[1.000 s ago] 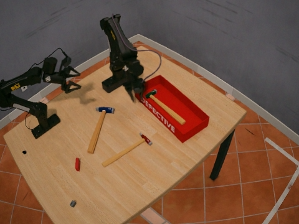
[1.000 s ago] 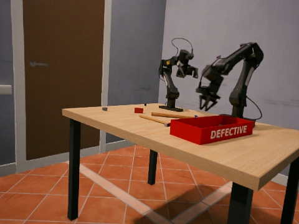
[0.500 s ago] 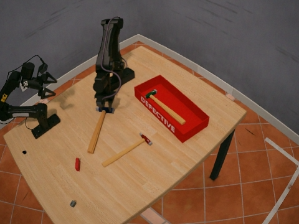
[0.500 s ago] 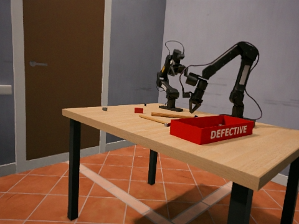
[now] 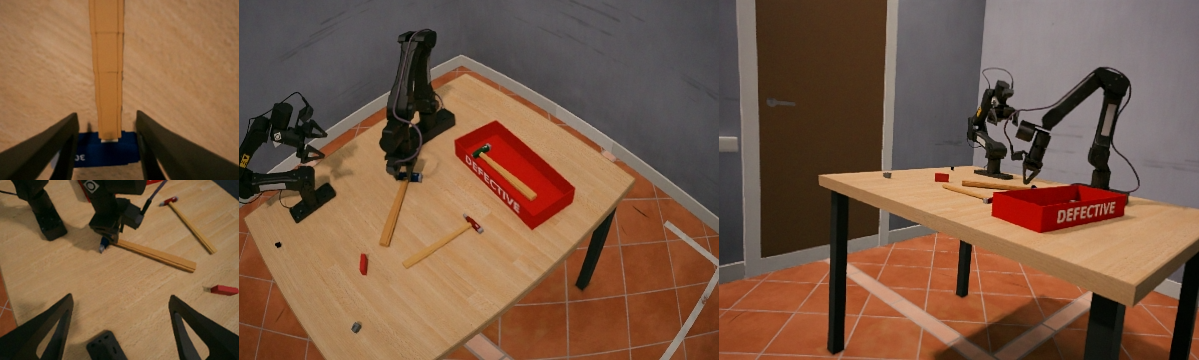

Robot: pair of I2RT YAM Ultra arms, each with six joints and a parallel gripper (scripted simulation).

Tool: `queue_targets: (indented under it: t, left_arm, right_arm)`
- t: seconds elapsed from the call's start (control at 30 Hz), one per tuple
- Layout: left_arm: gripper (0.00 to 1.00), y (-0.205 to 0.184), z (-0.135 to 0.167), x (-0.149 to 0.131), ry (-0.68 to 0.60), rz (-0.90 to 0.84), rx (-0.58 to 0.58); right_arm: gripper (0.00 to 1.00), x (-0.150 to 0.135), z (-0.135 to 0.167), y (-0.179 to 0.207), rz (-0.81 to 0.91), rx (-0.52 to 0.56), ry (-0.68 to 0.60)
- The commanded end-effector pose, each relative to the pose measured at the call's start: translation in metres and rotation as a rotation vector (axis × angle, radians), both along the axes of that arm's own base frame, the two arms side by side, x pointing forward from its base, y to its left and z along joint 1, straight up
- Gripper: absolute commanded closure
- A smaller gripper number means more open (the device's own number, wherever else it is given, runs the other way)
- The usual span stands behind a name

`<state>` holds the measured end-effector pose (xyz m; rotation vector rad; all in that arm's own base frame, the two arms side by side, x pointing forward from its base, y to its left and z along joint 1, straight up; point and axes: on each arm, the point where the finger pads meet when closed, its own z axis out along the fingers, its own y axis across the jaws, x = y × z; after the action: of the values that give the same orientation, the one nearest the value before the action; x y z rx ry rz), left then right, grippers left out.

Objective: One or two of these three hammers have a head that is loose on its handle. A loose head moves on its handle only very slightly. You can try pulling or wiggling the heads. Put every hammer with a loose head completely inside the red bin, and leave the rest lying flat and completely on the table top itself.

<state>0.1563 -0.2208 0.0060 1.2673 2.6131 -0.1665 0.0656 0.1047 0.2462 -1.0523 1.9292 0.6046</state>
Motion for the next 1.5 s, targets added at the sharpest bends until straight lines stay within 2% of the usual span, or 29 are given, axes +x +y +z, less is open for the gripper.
queue_targets:
  t: [0.0,0.5,0.73,0.77,0.83,0.87,0.93,0.97,1.03,1.07,1.2,1.23,1.3,1.47]
  left_arm:
    - [0.56,-0.003,-0.004,0.000,-0.008,-0.004,-0.004]
    - [0.56,-0.006,-0.026,0.004,-0.008,-0.003,-0.003]
    - [0.56,-0.009,-0.025,0.005,-0.013,-0.003,-0.011]
    - [0.60,-0.009,-0.025,0.005,-0.014,-0.003,-0.011]
    - [0.60,-0.009,-0.025,0.005,-0.014,-0.003,-0.011]
    - [0.65,-0.009,-0.025,0.005,-0.014,-0.003,-0.011]
    - [0.65,-0.008,-0.025,0.005,-0.011,-0.003,-0.007]
    - [0.69,-0.007,-0.025,0.005,-0.010,-0.003,-0.006]
    - [0.69,-0.007,-0.025,0.005,-0.010,-0.003,-0.006]
    - [0.73,-0.009,-0.023,0.005,-0.009,-0.004,-0.012]
    - [0.73,-0.009,-0.023,0.005,-0.009,-0.004,-0.012]
    - [0.77,-0.009,-0.023,0.005,-0.009,-0.004,-0.012]
    - [0.77,-0.009,-0.023,0.005,-0.009,-0.004,-0.012]
    - [0.85,-0.008,-0.023,0.005,-0.009,-0.004,-0.012]
  right_arm:
    - [0.00,-0.003,0.007,-0.007,-0.004,0.022,-0.008]
    - [0.00,-0.002,0.002,-0.005,0.001,0.002,0.000]
    - [0.00,-0.002,0.002,-0.005,0.001,0.002,0.000]
    - [0.00,-0.002,0.002,-0.005,0.001,0.002,0.000]
    - [0.00,-0.002,0.002,-0.005,0.001,0.002,0.000]
    - [0.00,-0.002,0.002,-0.005,0.001,0.002,0.000]
    - [0.00,-0.002,0.002,-0.005,0.001,0.002,0.000]
    - [0.00,-0.002,0.002,-0.005,0.001,0.002,0.000]
    - [0.00,-0.002,0.002,-0.005,0.001,0.002,0.000]
    - [0.00,-0.002,0.002,-0.005,0.001,0.002,0.000]
    - [0.00,-0.002,0.002,-0.005,0.001,0.002,0.000]
    - [0.00,-0.002,0.002,-0.005,0.001,0.002,0.000]
    - [0.00,-0.002,0.002,-0.005,0.001,0.002,0.000]
    - [0.00,-0.002,0.002,-0.005,0.001,0.002,0.000]
